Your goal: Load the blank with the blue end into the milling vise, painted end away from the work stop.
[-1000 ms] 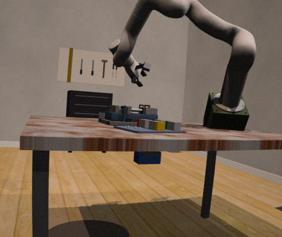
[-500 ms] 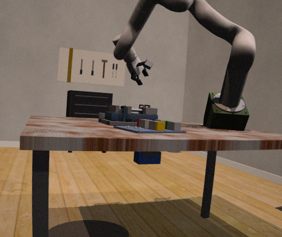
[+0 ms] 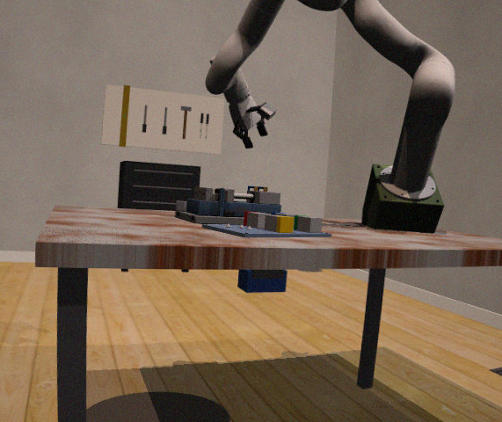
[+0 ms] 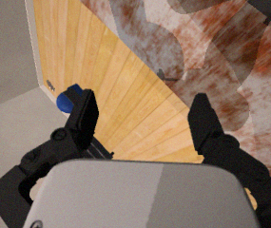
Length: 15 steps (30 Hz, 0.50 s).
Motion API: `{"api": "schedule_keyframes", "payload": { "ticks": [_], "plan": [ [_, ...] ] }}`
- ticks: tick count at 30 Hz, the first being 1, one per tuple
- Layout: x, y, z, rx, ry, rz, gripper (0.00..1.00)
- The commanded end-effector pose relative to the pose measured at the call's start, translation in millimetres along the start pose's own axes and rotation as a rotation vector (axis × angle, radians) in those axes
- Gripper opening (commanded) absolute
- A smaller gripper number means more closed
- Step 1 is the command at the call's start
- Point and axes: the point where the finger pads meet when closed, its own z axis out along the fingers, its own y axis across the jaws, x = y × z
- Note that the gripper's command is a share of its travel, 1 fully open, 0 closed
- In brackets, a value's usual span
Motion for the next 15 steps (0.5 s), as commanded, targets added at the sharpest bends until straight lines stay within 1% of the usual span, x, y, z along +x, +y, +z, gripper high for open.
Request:
{"api": "schedule_keyframes", "payload": {
  "ticks": [1,7,14,15],
  "plan": [
    [9.1,6.0,-6.2,-0.073,-0.004,0.03,1.0],
    [26.5,17.1,-14.4,-0.2,-0.007,0.082,1.0],
    [26.5,17.1,-14.4,-0.2,-0.007,0.082,1.0],
    [27.9,18.1,-15.5,-0.21,-0.007,0.089,1.0]
  ]
}}
